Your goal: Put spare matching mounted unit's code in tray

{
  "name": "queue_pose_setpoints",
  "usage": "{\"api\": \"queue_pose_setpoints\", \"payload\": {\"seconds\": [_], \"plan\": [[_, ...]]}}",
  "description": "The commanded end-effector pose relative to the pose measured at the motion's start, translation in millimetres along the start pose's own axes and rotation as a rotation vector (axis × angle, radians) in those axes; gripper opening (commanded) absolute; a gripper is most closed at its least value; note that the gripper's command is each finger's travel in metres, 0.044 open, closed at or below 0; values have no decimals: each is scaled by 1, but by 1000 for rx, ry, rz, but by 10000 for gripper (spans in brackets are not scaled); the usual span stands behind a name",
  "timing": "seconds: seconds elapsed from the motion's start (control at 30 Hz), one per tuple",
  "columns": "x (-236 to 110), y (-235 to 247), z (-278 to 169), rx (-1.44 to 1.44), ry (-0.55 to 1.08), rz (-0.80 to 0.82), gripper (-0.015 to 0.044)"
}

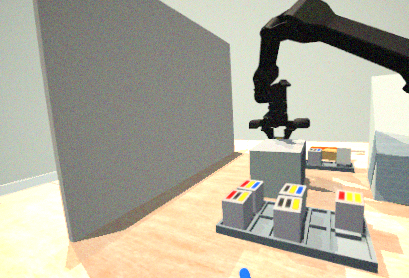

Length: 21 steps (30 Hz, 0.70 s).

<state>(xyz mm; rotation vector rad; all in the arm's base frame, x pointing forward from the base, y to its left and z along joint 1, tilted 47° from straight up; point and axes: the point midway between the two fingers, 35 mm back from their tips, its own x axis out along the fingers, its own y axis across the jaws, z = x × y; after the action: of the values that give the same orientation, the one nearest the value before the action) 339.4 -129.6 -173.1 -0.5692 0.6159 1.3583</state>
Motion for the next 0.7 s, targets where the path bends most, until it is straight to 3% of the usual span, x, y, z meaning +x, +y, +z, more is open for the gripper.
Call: {"api": "queue_pose_setpoints", "payload": {"seconds": [0.0, 0.57, 0.67], "plan": [[4, 0, 0, 6, -4, -5, 0], [21, 3, 2, 6, -7, -4, 0], [18, 3, 2, 0, -3, 0, 79]]}}
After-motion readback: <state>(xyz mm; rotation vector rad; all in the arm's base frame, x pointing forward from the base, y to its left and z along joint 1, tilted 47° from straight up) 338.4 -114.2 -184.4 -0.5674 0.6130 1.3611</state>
